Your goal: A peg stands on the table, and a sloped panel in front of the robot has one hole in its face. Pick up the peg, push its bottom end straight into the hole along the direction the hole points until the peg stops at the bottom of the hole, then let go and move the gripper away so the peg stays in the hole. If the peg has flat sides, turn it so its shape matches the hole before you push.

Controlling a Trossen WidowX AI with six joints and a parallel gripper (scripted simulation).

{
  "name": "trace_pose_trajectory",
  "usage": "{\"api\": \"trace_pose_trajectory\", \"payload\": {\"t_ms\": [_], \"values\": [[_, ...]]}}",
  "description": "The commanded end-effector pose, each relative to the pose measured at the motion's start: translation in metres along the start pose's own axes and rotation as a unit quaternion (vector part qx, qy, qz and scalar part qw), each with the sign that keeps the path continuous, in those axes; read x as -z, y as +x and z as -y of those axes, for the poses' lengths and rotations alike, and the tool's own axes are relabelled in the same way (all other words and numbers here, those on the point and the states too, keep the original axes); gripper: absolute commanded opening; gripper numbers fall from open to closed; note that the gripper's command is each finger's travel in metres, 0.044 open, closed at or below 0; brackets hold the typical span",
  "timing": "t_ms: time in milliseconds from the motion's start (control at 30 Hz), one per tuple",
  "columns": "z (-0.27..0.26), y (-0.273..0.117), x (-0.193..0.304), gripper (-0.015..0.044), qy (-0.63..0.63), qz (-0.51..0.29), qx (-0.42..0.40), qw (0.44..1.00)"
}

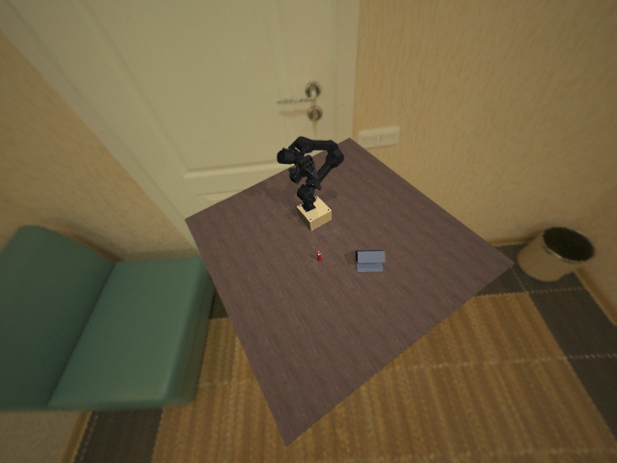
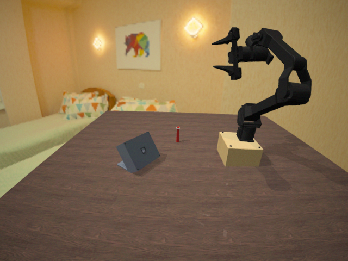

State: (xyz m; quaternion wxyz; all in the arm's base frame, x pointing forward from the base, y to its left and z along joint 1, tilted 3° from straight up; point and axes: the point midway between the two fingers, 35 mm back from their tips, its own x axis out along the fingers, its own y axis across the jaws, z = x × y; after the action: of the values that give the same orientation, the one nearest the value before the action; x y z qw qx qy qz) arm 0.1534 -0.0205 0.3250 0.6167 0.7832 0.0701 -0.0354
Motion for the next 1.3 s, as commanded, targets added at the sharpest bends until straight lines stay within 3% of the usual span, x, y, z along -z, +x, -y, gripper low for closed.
{"api": "trace_pose_trajectory", "payload": {"t_ms": [0,1267], "values": [[0.000,0.000,0.000,0.0426,0.000,0.000,0.001,1.000],[0.050,0.041,-0.078,0.0440,0.044,-0.022,0.247,0.968]]}}
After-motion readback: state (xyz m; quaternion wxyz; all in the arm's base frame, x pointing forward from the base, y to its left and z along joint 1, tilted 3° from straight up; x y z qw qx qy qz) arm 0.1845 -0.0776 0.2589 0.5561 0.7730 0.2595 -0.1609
